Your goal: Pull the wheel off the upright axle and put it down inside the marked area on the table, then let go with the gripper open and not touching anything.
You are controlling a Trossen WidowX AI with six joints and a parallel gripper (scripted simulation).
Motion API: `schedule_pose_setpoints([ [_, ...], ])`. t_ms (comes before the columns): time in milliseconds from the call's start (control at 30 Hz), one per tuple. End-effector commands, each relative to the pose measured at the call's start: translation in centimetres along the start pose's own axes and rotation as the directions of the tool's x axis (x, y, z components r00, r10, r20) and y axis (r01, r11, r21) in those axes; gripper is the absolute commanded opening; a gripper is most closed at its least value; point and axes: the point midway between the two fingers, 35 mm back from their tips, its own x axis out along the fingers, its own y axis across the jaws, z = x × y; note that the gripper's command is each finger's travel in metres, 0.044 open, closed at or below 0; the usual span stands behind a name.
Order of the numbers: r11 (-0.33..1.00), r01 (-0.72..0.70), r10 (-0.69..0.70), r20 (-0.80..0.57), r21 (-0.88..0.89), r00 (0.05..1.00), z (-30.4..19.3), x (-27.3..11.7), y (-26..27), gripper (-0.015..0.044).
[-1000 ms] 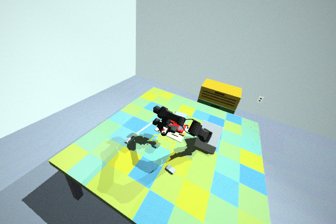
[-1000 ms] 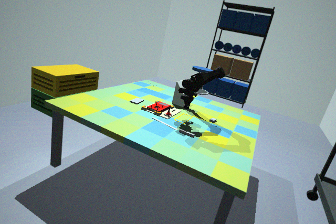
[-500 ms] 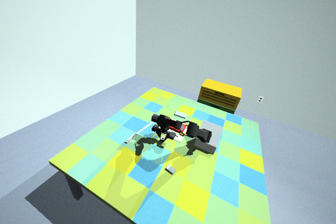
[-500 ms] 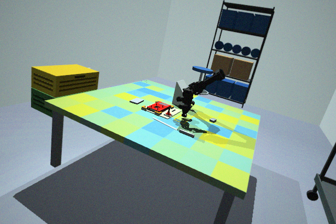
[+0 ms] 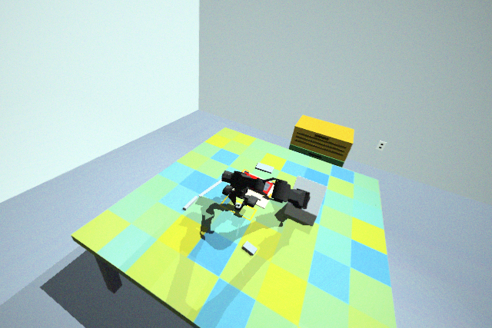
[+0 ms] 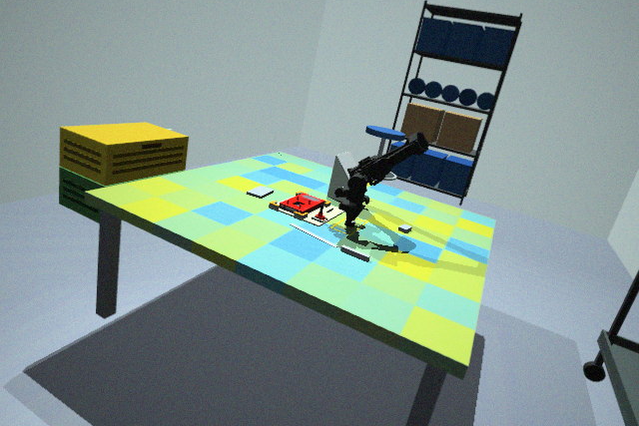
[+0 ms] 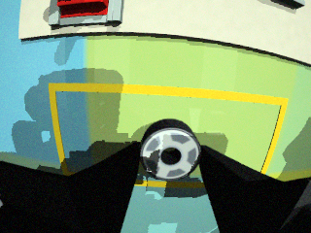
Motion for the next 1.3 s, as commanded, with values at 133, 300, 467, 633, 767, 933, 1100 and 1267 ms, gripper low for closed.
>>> schedule_pose_setpoints([
  [133, 1.000, -0.001, 0.001, 0.002, 0.000, 1.000, 0.1, -1.9, 0.2, 0.0300],
  [300, 1.000, -0.002, 0.002, 0.000, 0.004, 1.000, 0.1, -5.8, 0.0, 0.0300],
  [467, 1.000, -0.004, 0.004, 0.006, 0.009, 1.000, 0.3, -5.4, -0.1, 0.0326],
  [633, 1.000, -0.002, 0.001, 0.016, 0.010, 1.000, 2.6, -8.4, -3.9, 0.0440],
  [767, 1.000, 0.002, -0.002, 0.007, 0.009, 1.000, 3.8, -10.3, -7.6, 0.0440],
  [933, 1.000, 0.002, -0.002, 0.004, 0.009, 1.000, 3.9, -10.6, -8.2, 0.0440],
  [1100, 1.000, 0.002, -0.002, 0.004, 0.009, 1.000, 3.9, -10.6, -8.2, 0.0440],
  [1267, 1.000, 0.002, -0.002, 0.004, 0.009, 1.000, 3.9, -10.6, -8.2, 0.0440],
])
